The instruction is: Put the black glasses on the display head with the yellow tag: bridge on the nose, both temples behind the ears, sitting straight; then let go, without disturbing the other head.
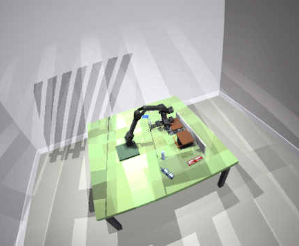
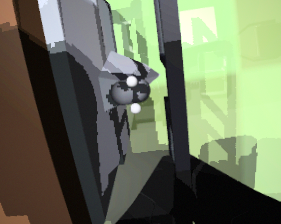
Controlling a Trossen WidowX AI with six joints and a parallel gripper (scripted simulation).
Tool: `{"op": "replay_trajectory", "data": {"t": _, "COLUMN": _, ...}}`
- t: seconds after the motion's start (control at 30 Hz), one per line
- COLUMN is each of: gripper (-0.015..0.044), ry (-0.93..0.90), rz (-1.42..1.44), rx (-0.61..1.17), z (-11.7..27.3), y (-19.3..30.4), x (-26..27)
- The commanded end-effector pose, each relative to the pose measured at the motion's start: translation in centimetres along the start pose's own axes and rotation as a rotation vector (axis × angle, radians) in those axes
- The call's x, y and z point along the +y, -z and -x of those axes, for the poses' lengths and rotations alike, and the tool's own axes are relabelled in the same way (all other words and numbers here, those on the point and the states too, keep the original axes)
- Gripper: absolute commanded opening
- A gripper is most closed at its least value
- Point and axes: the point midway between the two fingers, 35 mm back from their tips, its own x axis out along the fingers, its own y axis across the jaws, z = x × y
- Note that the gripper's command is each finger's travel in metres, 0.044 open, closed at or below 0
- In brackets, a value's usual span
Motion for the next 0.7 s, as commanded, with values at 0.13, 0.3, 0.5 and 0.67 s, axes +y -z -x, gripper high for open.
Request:
{"op": "replay_trajectory", "data": {"t": 0.13, "gripper": 0.0, "ry": 0.002, "rz": 0.004, "rx": 0.003, "z": -0.43, "y": 0.03, "x": -0.02}}
{"op": "replay_trajectory", "data": {"t": 0.3, "gripper": 0.0053, "ry": 0.0, "rz": 0.0, "rx": 0.0, "z": -0.32, "y": 0.0, "x": 0.03}}
{"op": "replay_trajectory", "data": {"t": 0.5, "gripper": 0.0107, "ry": 0.0, "rz": 0.0, "rx": 0.0, "z": -0.32, "y": 0.0, "x": 0.03}}
{"op": "replay_trajectory", "data": {"t": 0.67, "gripper": 0.0107, "ry": 0.002, "rz": 0.0, "rx": 0.0, "z": -0.15, "y": 0.0, "x": 0.04}}
